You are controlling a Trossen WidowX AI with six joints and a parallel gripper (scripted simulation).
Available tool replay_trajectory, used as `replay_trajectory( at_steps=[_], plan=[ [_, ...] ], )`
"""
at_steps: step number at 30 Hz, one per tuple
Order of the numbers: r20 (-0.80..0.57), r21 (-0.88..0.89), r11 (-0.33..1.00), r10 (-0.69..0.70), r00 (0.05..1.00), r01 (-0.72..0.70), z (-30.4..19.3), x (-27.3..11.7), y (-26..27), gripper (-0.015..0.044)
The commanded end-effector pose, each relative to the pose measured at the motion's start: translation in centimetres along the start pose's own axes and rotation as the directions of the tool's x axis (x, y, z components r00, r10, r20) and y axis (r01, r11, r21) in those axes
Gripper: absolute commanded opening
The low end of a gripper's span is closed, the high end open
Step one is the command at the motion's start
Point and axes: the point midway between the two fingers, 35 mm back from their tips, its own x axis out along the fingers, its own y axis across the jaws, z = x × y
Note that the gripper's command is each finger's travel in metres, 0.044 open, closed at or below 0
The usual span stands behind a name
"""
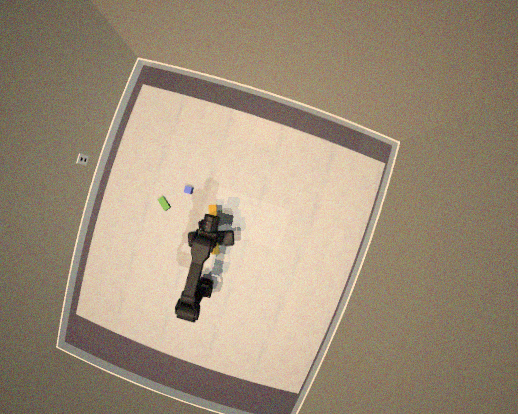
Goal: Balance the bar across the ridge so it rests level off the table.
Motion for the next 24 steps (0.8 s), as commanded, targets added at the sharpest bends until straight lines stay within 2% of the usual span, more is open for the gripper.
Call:
replay_trajectory(
  at_steps=[1, 24],
  plan=[
    [0.000, -0.051, 0.999, 0.006, 1.000, -0.006, -0.3, 0.0, 2.0, 0.0000],
    [-0.002, -0.316, 0.949, 0.012, 1.000, -0.012, -2.8, 0.2, 9.4, 0.0000]
  ],
)
